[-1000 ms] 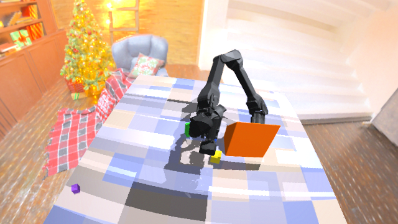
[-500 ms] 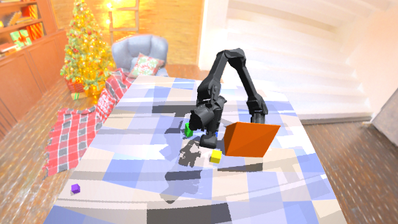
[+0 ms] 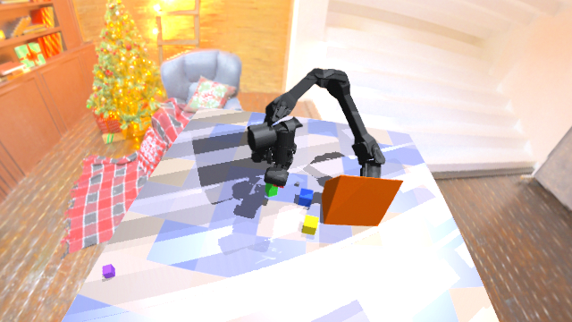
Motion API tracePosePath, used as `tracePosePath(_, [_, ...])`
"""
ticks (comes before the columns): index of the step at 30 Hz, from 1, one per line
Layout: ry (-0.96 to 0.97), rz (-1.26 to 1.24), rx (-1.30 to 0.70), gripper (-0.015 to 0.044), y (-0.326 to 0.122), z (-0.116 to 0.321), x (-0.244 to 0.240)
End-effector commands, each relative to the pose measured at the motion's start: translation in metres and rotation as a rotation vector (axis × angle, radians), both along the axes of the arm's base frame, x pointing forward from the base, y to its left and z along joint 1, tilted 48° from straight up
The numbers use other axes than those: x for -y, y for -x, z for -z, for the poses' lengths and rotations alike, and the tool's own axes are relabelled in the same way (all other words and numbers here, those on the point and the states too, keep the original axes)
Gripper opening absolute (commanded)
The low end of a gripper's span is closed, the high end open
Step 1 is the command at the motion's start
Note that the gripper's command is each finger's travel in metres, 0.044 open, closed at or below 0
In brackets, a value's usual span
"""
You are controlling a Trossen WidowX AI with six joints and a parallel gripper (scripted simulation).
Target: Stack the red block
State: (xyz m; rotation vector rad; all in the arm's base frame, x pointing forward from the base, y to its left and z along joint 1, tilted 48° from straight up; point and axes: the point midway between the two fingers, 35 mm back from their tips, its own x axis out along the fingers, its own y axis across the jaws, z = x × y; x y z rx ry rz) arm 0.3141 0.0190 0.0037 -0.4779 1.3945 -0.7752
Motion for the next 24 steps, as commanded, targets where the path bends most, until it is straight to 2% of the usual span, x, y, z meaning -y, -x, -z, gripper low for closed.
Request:
tracePosePath(1, [0.009, -0.002, 0.005, 0.0, -0.012, -0.019, 0.018])
tracePosePath(9, [0.027, 0.004, 0.004, 0.0, -0.022, -0.051, 0.051])
tracePosePath(24, [0.028, 0.004, 0.005, 0.0, -0.021, -0.026, 0.076])
